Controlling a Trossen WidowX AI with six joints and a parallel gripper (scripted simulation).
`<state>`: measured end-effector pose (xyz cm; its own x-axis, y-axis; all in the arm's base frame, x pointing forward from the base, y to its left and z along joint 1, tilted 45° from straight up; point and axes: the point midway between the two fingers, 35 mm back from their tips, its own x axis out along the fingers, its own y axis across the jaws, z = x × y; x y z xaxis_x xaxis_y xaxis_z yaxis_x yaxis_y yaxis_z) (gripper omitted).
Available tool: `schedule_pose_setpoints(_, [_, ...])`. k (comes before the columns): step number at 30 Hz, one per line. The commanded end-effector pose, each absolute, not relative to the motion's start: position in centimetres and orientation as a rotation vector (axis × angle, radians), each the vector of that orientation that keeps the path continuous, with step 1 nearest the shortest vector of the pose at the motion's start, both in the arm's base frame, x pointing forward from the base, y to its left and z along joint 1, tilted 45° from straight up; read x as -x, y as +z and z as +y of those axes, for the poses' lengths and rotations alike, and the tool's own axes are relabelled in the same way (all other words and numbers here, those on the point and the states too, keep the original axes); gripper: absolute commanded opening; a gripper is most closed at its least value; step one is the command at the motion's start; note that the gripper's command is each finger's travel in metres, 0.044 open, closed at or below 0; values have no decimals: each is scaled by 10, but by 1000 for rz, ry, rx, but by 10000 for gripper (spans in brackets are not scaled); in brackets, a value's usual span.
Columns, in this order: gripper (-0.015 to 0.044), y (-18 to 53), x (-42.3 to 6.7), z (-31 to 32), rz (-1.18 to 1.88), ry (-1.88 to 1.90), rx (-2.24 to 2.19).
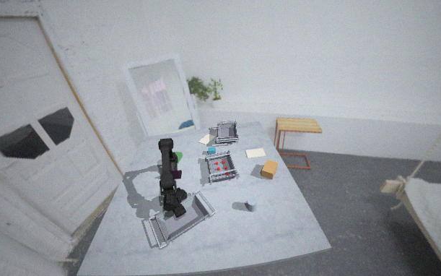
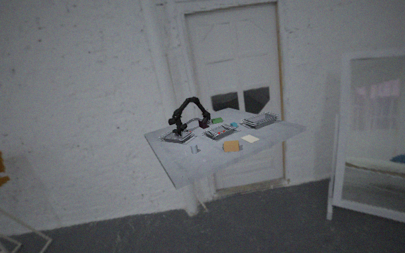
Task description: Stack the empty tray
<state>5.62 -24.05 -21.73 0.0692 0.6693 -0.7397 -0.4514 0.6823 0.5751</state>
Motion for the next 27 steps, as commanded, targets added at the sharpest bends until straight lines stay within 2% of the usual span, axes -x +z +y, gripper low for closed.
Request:
schedule_pose_setpoints(1, [8, -214, -56, -242, 1239, 859, -220])
schedule_pose_setpoints(14, [0, -162, -51, -290, 1240, 859, -220])
schedule_pose_setpoints(27, [0, -159, -50, -293, 1240, 859, -220])
